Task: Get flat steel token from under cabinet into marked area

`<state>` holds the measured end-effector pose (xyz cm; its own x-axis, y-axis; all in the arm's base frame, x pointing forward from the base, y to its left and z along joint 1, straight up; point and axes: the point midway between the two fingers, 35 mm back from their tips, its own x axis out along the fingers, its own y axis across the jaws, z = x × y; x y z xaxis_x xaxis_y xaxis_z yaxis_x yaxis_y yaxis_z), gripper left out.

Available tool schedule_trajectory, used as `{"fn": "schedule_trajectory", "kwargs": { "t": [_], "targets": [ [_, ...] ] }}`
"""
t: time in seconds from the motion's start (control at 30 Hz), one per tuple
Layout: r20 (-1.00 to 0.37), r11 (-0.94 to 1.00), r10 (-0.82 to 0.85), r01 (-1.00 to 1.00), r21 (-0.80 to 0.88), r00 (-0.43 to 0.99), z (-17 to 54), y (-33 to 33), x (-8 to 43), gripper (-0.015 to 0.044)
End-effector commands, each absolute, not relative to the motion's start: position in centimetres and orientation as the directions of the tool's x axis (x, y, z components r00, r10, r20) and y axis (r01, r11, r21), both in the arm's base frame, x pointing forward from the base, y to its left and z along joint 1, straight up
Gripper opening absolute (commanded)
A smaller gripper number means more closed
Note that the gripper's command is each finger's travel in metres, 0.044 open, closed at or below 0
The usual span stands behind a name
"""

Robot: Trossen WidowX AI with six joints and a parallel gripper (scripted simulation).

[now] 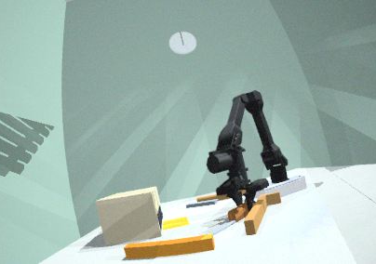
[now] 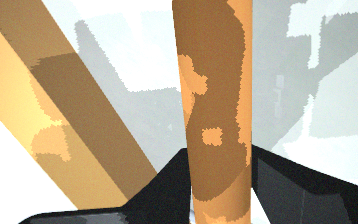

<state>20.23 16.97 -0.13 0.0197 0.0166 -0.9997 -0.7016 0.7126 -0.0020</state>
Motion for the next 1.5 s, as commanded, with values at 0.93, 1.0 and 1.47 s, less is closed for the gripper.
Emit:
{"fn": "schedule_trajectory", "kwargs": {
  "t": [0.93, 1.0, 1.47],
  "targets": [
    [-1.000, 0.775, 0.020, -0.632, 0.002, 0.021, 0.0, 18.7, 19.7, 0.0000],
    [-1.000, 0.785, 0.020, -0.620, 0.003, 0.021, 0.0, 18.7, 19.7, 0.0000],
    [-1.000, 0.848, 0.020, -0.530, 0.006, 0.021, 0.0, 18.7, 19.7, 0.0000]
  ]
}}
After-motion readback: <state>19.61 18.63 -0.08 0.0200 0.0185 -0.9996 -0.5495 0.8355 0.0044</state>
